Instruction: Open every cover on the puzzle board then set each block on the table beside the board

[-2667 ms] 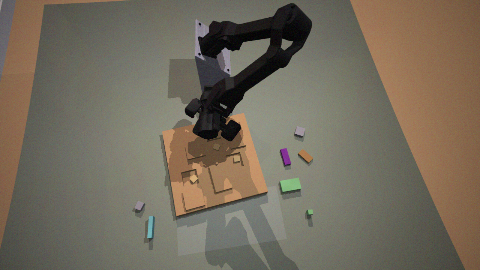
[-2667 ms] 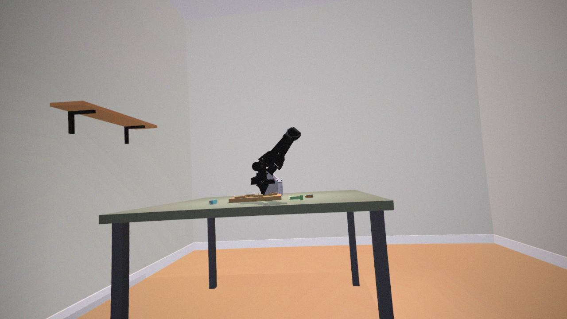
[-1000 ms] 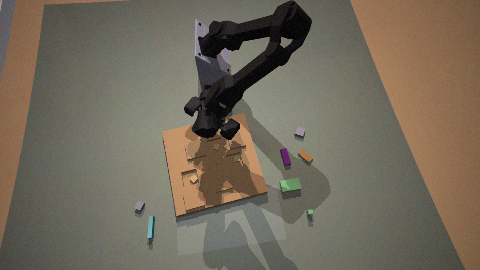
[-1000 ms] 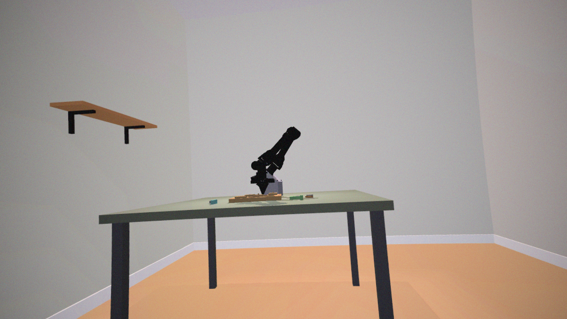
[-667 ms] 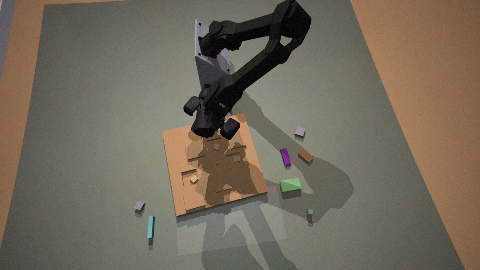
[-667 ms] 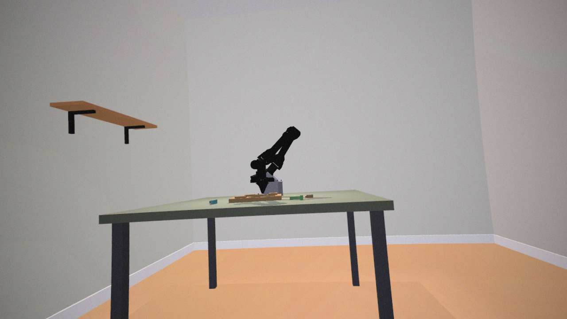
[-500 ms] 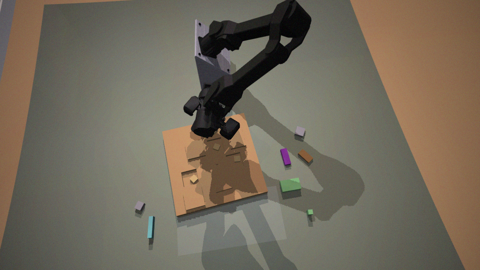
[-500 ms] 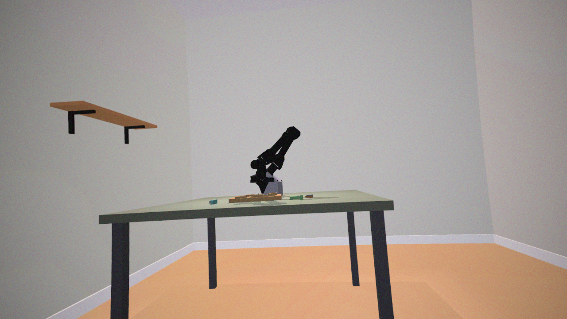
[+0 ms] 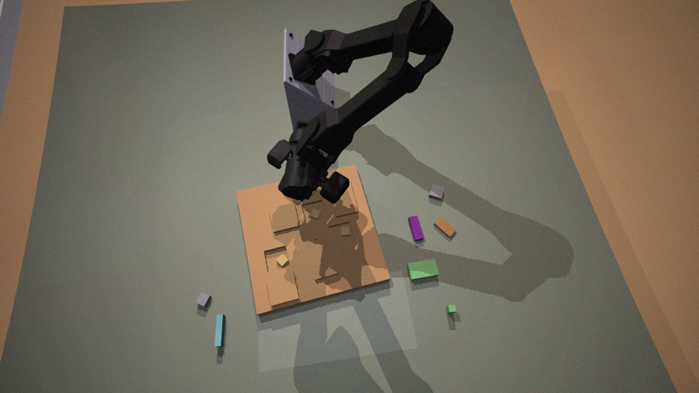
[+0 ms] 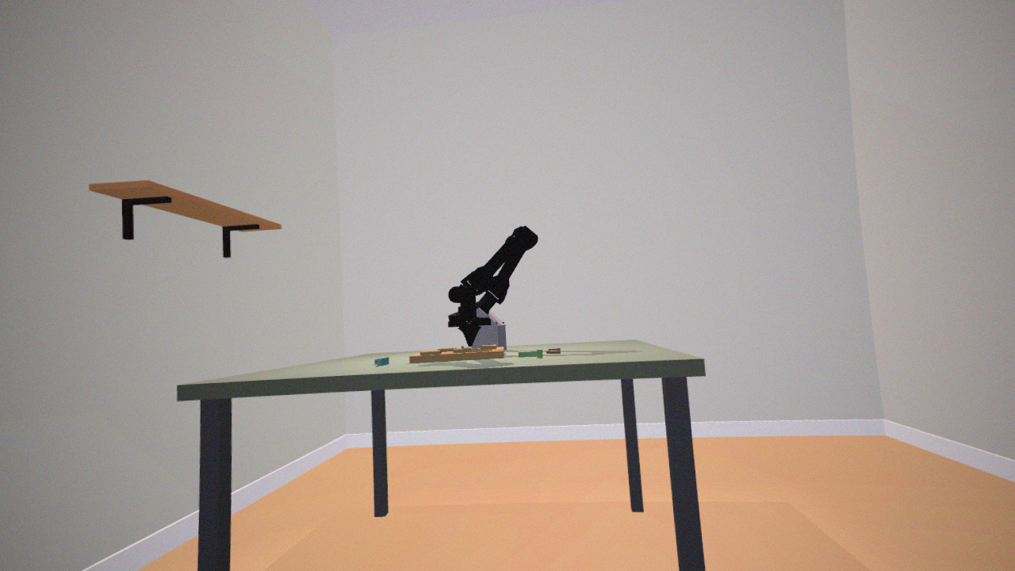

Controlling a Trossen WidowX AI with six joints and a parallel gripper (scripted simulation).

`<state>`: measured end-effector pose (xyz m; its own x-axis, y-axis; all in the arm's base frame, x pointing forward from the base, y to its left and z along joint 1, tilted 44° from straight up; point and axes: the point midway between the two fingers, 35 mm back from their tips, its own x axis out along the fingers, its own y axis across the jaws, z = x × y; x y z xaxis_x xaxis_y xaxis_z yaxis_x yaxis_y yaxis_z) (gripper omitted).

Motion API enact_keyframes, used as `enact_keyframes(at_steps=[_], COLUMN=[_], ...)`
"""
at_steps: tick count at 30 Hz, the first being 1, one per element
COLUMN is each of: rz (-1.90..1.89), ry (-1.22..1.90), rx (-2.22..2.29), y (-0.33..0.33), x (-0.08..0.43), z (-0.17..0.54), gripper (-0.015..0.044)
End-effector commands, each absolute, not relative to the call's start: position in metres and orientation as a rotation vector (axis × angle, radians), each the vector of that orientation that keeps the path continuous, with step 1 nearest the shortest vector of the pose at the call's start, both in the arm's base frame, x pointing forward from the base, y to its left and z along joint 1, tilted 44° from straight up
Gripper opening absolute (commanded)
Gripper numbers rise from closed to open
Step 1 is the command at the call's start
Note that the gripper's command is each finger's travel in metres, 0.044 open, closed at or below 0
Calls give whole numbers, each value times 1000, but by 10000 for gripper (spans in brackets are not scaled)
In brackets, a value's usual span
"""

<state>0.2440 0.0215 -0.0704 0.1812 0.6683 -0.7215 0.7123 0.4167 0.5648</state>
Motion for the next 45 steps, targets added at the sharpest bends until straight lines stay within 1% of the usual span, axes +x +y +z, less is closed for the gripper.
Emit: enact_keyframes(at_steps=[1, 45], rz=[-42, -42], ry=[1515, 1516], rx=[1278, 1278], y=[22, 34], x=[244, 246], z=[-70, -79], gripper=[0, 0])
